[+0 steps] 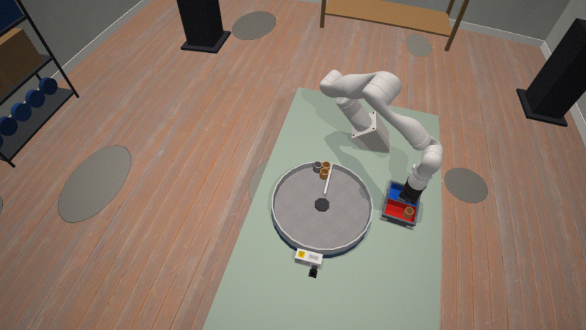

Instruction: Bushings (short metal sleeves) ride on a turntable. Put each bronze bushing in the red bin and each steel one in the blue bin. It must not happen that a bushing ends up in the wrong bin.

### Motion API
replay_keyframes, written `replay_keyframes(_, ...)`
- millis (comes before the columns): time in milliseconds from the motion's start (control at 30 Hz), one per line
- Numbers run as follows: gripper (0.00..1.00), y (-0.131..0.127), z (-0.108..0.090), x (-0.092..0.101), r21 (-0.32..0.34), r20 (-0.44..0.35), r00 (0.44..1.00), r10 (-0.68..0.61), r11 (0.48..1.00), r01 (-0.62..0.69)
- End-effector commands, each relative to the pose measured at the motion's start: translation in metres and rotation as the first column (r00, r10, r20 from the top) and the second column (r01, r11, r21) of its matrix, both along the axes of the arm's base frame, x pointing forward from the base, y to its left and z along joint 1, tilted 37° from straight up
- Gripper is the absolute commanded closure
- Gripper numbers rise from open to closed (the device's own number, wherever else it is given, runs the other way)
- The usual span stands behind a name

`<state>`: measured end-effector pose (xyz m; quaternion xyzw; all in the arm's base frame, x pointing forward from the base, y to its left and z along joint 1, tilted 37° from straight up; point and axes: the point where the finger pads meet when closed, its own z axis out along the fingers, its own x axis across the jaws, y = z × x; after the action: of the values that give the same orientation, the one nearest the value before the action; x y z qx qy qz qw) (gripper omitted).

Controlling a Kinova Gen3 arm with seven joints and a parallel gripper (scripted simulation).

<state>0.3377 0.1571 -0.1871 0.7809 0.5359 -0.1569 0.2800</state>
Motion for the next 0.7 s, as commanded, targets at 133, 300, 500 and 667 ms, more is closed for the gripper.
replay_keyframes(133,0.53,0.0015,0.0025,0.0003,0.002,0.001,1.0,0.001,1.0,-0.001)
replay_keyframes(300,0.53,0.002,0.0054,0.0002,0.002,0.001,1.0,0.001,1.0,-0.001)
replay_keyframes(500,0.53,0.002,0.0054,0.0002,0.002,0.001,1.0,0.001,1.0,-0.001)
replay_keyframes(667,0.53,0.0038,0.0077,0.0,0.001,0.001,1.0,0.001,1.0,-0.001)
